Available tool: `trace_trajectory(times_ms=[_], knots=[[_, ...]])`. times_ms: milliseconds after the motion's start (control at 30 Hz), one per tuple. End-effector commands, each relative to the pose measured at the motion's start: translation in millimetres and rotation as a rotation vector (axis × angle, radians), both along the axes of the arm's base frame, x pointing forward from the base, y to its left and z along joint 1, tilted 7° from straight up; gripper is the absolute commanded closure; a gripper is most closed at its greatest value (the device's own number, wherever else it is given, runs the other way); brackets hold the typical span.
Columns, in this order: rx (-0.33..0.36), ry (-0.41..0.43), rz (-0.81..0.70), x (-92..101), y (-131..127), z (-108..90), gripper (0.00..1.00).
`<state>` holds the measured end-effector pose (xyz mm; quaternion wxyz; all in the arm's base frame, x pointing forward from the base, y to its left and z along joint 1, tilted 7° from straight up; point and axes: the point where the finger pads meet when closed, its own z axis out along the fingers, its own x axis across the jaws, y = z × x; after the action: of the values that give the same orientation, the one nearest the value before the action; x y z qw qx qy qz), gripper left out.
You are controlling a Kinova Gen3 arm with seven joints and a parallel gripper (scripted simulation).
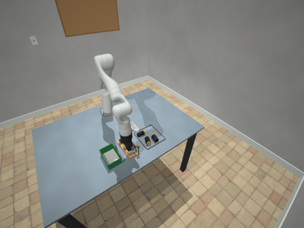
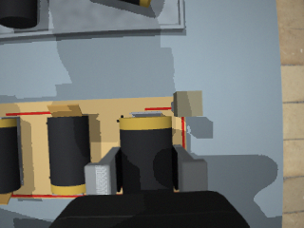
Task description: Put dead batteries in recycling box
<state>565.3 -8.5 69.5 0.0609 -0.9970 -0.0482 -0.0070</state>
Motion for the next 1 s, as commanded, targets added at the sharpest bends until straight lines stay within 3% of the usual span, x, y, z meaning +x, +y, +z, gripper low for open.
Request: trace_trajectory(times_ms=[0,500,967], knots=[[0.0,-0.003,0.0,0.7,0,1.3,0.43],[0.0,-0.003,0.0,0.7,0,1.1,0.43],[0.0,-0.003,0.0,0.8,1,-12.1,0.43]])
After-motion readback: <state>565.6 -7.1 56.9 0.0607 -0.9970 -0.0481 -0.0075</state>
